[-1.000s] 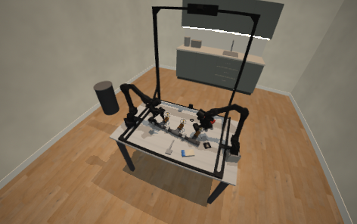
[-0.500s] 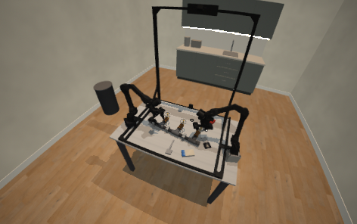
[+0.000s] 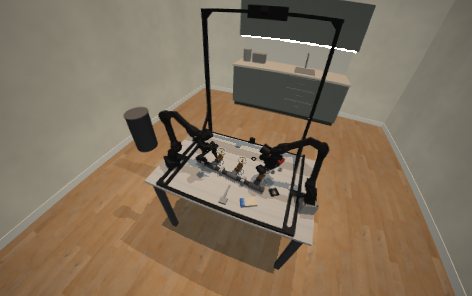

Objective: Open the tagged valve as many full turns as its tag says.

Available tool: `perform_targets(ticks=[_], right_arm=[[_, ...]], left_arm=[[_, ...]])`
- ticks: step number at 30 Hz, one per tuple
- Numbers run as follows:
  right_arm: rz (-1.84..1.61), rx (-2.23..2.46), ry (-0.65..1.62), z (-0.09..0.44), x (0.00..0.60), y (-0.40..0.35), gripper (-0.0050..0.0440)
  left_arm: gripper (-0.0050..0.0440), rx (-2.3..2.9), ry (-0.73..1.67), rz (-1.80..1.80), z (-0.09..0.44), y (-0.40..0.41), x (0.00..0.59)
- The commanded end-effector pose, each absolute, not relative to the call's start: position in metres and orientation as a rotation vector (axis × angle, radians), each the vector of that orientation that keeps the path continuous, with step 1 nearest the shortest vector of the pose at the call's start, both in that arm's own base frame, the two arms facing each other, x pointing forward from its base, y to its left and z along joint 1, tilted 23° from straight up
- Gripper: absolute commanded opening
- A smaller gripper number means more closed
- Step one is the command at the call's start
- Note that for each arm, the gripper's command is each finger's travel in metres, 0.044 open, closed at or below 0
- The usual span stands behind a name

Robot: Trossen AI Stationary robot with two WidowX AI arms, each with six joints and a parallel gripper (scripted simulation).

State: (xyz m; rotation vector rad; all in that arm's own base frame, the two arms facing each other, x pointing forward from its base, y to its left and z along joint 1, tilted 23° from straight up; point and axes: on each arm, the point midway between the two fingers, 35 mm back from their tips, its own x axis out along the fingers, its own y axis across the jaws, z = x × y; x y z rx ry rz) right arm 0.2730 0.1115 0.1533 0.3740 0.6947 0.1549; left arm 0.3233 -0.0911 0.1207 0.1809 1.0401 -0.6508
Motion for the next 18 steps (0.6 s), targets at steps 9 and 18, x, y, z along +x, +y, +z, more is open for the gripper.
perform_targets(ticks=[9,18], right_arm=[[0.155,0.374,0.695,0.1533,0.273,0.1115,0.04],[0.155,0.374,0.695,0.1533,0.273,0.1115,0.04]], left_arm=[[0.0,-0.378,1.198,-0.292,0.1207,-0.0912,0.3233],[0.0,-0.906,1.273,0.085,0.1208,-0.0912,0.3233]])
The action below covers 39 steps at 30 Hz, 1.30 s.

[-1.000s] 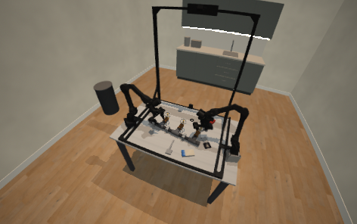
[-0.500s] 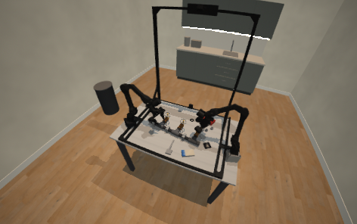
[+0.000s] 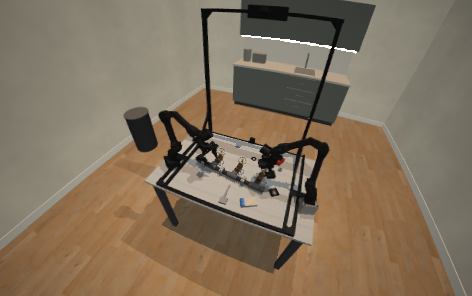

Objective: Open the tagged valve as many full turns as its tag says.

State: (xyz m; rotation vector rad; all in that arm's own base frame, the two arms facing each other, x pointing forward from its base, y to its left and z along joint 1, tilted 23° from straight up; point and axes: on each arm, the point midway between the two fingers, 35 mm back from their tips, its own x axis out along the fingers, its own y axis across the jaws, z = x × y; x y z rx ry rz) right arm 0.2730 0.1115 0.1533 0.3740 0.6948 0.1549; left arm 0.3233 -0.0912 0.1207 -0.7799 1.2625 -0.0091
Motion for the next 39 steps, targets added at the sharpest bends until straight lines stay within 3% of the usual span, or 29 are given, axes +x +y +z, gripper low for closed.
perform_targets(ticks=[1,7,22,29,39], right_arm=[[0.155,0.374,0.695,0.1533,0.273,0.1115,0.04],[0.155,0.374,0.695,0.1533,0.273,0.1115,0.04],[0.155,0.374,0.695,0.1533,0.273,0.1115,0.04],[0.155,0.374,0.695,0.1533,0.273,0.1115,0.04],[0.155,0.374,0.695,0.1533,0.273,0.1115,0.04]], left_arm=[[0.0,-0.928,1.274,0.101,0.1208,-0.0912,0.3233],[0.0024,-0.895,1.272,0.076,0.1207,-0.0912,0.3233],[0.0384,-0.895,1.272,0.076,0.1207,-0.0912,0.3233],[0.04,-0.881,1.271,0.066,0.1207,-0.0912,0.3233],[0.04,-0.269,1.174,-0.365,0.1207,-0.0912,0.3233]])
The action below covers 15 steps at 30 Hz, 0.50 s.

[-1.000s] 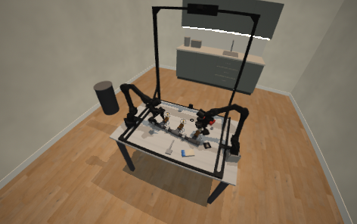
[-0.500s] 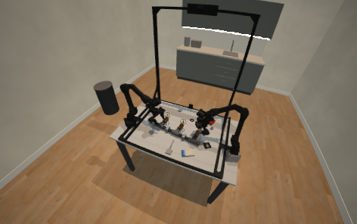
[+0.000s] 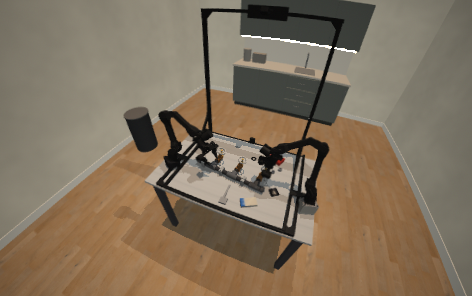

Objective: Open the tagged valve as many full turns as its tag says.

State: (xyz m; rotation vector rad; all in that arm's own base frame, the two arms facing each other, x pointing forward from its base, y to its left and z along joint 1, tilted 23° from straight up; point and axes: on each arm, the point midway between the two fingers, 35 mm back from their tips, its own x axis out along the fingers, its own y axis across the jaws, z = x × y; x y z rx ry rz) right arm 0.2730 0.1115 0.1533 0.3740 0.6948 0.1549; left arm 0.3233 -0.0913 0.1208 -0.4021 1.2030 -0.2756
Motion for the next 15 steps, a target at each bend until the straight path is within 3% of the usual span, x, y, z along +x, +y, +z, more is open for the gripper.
perform_targets(ticks=[1,15], right_arm=[[0.155,0.374,0.695,0.1533,0.273,0.1115,0.04],[0.155,0.374,0.695,0.1533,0.273,0.1115,0.04]], left_arm=[[0.04,-0.269,1.174,-0.365,0.1207,-0.0912,0.3233],[0.04,0.528,0.902,-0.854,0.1207,-0.0911,0.3233]])
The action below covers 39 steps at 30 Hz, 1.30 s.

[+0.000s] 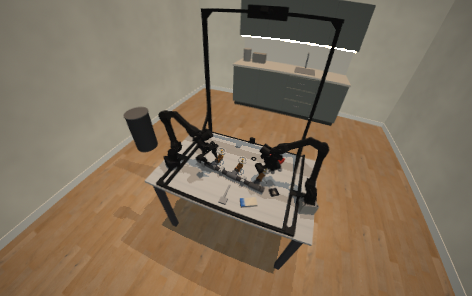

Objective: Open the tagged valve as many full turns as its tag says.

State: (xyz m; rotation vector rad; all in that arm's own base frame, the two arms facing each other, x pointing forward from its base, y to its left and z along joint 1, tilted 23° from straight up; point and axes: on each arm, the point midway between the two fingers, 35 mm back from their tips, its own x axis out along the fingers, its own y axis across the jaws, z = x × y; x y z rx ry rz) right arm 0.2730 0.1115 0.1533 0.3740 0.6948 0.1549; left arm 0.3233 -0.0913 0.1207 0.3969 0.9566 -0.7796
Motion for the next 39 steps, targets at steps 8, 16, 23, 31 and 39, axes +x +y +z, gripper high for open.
perform_targets(ticks=[8,16,23,31,39], right_arm=[[0.155,0.374,0.695,0.1533,0.273,0.1115,0.04],[0.155,0.374,0.695,0.1533,0.273,0.1115,0.04],[0.155,0.374,0.695,0.1532,0.273,0.1115,0.04],[0.155,0.374,0.695,0.1532,0.273,0.1115,0.04],[0.155,0.374,0.695,0.1532,0.273,0.1115,0.04]], left_arm=[[0.0352,0.536,0.897,-0.859,0.1211,-0.091,0.3232],[0.0232,0.536,0.897,-0.859,0.1211,-0.091,0.3232],[0.0112,0.487,0.919,-0.83,0.1206,-0.0911,0.3233],[0.0,-0.024,1.107,-0.523,0.1206,-0.0912,0.3233],[0.0,-0.393,1.202,-0.281,0.1206,-0.0912,0.3233]])
